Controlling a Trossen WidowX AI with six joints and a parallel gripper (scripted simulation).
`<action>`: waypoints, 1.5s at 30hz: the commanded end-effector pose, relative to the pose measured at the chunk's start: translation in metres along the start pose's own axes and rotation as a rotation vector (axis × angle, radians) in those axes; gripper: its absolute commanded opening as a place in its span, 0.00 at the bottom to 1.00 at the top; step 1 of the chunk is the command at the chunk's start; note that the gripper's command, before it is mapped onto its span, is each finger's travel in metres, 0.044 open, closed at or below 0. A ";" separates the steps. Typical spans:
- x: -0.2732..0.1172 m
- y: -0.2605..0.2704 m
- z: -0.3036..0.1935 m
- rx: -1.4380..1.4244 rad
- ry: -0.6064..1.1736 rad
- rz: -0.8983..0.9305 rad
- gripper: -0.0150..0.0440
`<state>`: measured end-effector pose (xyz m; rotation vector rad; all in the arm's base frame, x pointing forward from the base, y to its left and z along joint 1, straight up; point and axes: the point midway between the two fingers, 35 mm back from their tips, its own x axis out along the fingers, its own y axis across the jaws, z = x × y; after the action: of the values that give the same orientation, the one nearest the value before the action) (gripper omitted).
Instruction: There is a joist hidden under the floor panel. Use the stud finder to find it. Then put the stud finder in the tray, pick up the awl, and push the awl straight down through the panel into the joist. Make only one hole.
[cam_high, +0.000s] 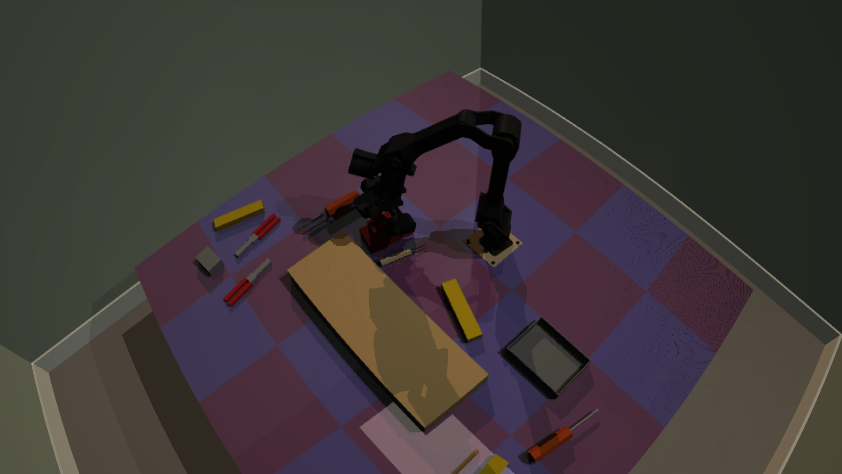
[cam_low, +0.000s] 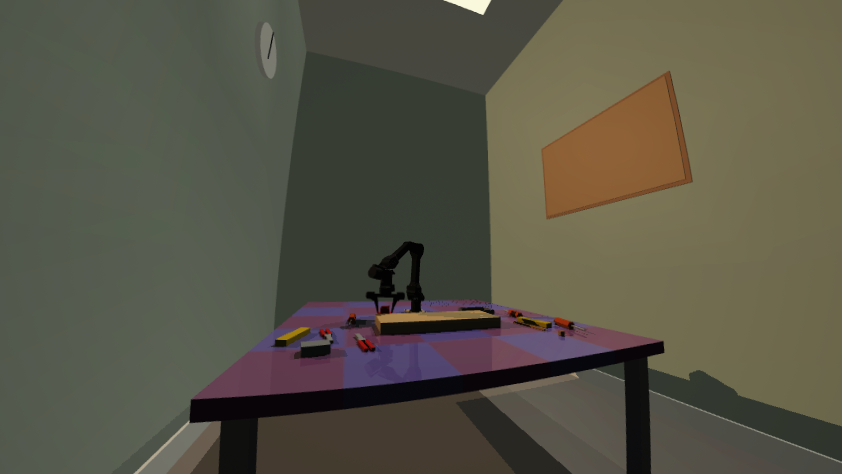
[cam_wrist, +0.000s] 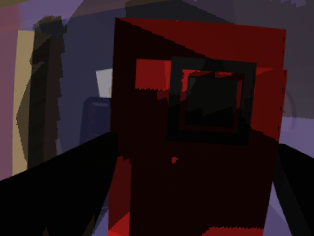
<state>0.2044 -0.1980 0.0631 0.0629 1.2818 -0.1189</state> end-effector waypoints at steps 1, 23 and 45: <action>0.001 0.001 0.000 0.004 -0.002 0.005 0.73; -0.006 0.000 0.003 0.004 -0.002 0.005 0.35; -0.097 0.000 0.028 0.004 -0.002 0.005 0.25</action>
<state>0.2041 -0.1970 0.1533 0.0726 1.2891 -0.1115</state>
